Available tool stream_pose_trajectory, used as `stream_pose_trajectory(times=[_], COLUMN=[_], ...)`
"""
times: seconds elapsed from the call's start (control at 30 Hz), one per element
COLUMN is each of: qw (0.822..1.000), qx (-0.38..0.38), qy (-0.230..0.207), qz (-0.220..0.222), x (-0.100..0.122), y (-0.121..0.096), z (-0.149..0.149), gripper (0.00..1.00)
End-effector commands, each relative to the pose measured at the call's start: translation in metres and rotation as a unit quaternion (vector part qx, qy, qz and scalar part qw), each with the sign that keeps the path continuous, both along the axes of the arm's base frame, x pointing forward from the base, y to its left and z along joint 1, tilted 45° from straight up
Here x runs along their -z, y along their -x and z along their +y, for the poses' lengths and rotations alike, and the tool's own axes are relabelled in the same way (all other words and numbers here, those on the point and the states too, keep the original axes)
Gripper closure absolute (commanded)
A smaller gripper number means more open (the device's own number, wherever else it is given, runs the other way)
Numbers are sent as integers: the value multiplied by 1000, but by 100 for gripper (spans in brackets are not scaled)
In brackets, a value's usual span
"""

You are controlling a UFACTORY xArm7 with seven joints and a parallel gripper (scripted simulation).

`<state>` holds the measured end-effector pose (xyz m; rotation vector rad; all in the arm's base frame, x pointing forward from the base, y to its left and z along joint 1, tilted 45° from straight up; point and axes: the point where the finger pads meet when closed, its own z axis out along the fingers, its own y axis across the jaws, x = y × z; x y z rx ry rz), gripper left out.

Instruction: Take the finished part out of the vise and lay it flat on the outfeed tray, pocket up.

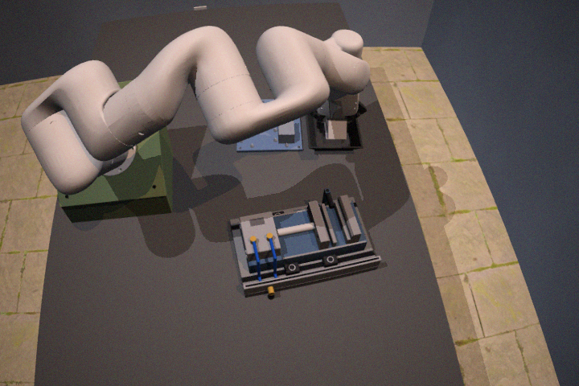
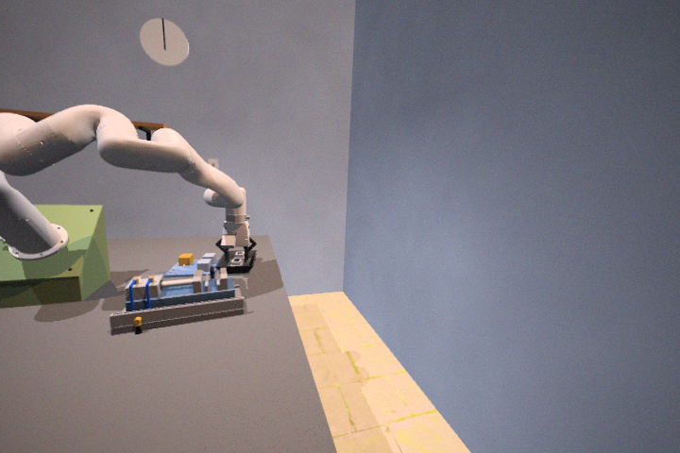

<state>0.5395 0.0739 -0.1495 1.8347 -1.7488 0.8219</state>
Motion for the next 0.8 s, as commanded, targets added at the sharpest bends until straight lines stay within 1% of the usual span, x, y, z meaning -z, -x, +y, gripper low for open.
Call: stream_pose_trajectory(times=[0.0, 0.23, 0.43, 0.5, 0.77], qw=[1000, 1000, 1000, 1000, 1000], qx=[-1, -1, -1, -1, -1], qy=[-2, -2, -2, -2, -2], qz=[-1, -1, -1, -1, -1], x=[-1, -2, -12, -12, -40], y=[-1, -1, 0, 0, 5], z=[3, 4, 14, 14, 41], gripper=[31, 31, 31, 31, 31])
